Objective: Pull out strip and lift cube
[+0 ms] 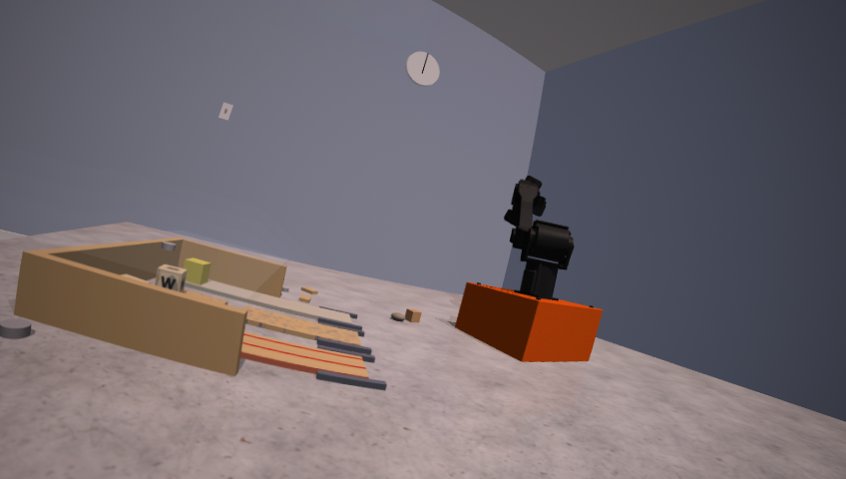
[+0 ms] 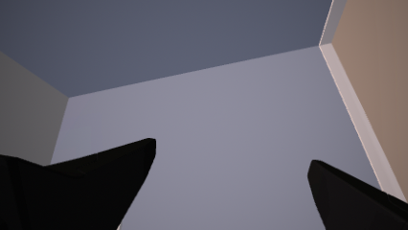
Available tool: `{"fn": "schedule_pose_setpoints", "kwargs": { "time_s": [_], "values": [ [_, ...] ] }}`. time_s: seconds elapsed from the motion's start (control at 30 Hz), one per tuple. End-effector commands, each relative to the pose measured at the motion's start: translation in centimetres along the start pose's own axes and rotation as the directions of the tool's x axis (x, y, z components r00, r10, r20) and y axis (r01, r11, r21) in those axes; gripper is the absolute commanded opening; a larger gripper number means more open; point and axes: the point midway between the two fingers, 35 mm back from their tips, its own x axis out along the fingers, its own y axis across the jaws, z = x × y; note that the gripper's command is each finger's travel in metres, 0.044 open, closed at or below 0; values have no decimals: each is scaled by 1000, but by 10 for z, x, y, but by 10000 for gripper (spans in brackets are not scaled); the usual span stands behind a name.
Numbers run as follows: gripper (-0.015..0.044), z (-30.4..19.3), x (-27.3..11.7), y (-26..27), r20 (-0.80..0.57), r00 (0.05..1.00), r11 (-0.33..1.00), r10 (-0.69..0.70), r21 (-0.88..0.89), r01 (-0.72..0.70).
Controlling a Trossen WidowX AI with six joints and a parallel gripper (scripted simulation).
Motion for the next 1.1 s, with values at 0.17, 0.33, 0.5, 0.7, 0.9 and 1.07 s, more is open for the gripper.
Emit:
{"fn": "schedule_pose_setpoints", "kwargs": {
  "time_s": [0.17,0.33,0.5,0.7,0.9,1.07],
  "values": [
    [400,-2,-15,49,-17,993,993,113,47,-112],
    [400,-3,-44,117,-40,961,957,273,115,-267],
    [400,-2,-83,184,-64,901,892,429,189,-411],
    [400,-1,-148,263,-97,780,769,618,280,-574],
    [400,-4,-224,324,-132,626,625,769,361,-692],
    [400,-8,-295,364,-163,470,491,868,432,-757]
  ]
}}
